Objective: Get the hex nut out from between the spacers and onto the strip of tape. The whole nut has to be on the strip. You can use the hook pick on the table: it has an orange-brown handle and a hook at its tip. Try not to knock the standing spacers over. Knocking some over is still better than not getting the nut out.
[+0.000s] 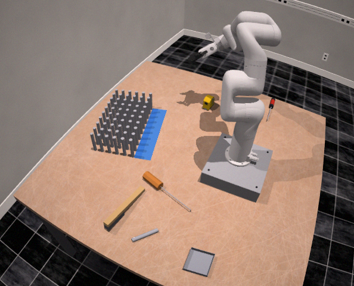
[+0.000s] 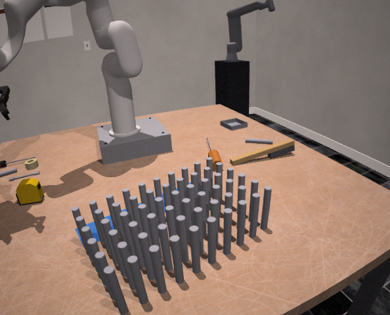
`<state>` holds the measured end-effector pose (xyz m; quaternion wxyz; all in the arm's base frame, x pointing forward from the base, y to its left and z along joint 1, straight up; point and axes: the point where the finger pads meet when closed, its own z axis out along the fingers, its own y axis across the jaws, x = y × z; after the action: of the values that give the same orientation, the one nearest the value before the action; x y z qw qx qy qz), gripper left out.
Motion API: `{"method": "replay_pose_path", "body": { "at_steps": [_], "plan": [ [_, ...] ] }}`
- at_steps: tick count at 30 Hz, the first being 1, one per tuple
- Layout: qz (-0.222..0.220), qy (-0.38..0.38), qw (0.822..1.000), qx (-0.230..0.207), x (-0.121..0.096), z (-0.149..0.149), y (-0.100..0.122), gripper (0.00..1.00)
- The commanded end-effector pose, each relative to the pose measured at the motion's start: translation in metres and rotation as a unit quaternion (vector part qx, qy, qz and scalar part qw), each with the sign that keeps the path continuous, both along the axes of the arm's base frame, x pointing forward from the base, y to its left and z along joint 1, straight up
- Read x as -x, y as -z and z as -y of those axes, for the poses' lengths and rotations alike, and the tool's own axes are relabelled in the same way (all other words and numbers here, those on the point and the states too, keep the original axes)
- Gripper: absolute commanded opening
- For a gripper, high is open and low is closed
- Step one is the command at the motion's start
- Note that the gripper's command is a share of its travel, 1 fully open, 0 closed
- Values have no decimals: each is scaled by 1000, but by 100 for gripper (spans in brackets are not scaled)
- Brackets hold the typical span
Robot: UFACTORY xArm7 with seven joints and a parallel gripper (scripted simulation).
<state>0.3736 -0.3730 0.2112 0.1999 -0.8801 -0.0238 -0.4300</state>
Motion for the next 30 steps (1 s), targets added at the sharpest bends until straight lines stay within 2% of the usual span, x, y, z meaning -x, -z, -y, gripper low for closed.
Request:
{"method": "replay_pose_path", "body": {
  "at_steps": [1,9,11,26,28,30],
  "plan": [
    [-3,-1,1000,-3,-6,-5,-5,100],
    [-3,-1,1000,-3,-6,-5,-5,100],
    [-24,-16,999,-31,-40,-52,-22,100],
    [-24,-16,999,-31,-40,-52,-22,100],
    [-54,-32,996,-56,-71,-107,-38,100],
    [-54,-32,996,-56,-71,-107,-38,100]
  ]
}}
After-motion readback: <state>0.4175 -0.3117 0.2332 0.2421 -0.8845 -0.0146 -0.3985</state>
